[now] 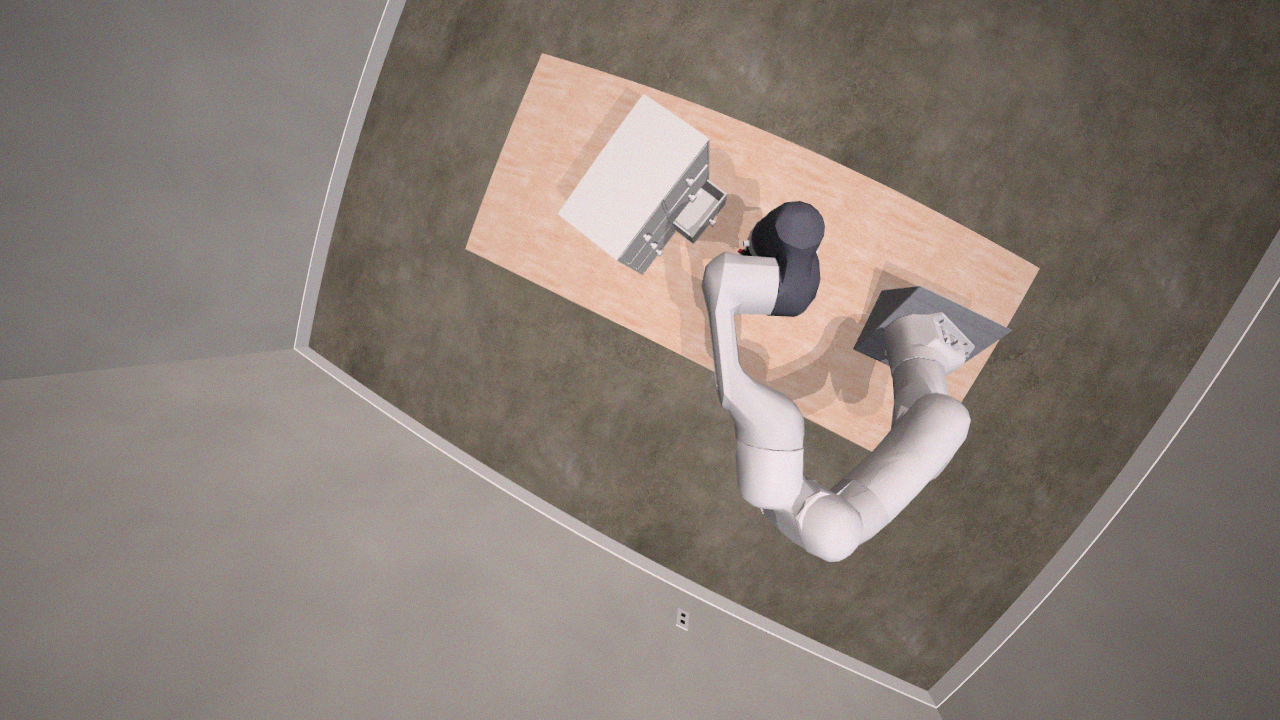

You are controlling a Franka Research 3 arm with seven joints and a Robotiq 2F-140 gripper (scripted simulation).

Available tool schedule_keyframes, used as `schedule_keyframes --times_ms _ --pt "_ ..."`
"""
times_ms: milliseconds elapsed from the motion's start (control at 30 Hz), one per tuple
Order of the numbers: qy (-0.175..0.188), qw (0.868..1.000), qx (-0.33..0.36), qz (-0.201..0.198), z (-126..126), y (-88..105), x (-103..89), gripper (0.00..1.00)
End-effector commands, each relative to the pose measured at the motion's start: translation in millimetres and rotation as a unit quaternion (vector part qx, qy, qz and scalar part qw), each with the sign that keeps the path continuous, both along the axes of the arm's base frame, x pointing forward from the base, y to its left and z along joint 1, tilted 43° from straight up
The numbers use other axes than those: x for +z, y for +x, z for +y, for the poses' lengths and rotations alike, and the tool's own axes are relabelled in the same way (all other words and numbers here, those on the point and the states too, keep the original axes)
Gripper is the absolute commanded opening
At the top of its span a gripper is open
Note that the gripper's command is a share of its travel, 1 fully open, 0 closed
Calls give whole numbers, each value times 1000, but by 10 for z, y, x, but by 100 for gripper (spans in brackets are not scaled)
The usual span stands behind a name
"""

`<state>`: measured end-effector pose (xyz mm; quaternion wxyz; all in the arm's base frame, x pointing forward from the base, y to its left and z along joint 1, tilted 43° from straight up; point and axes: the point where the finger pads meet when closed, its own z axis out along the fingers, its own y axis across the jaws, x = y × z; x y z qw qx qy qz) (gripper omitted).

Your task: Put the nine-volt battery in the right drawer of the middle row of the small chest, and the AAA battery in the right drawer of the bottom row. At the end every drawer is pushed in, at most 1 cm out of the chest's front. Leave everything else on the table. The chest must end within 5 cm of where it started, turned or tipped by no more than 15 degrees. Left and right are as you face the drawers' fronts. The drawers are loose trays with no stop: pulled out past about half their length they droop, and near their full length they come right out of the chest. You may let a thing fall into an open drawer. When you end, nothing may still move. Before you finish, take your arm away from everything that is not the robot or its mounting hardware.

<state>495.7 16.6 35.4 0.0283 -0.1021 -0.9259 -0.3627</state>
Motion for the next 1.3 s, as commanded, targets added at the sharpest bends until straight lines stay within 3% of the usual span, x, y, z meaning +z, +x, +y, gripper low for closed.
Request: schedule_keyframes --times_ms 0,333,400,800,900,967,1267 --pt "-16 999 -18 -36 -56 40 -23 3" --pt "-44 983 -113 -139 -26 -33 -35 3" --pt "-44 983 -113 -139 -26 -33 -35 3" --pt "-81 929 -237 -274 15 -132 -52 3" --pt "-86 916 -257 -295 22 -148 -55 3" --pt "-86 916 -257 -295 22 -148 -55 3" --pt "-96 894 -289 -329 33 -175 -60 3"
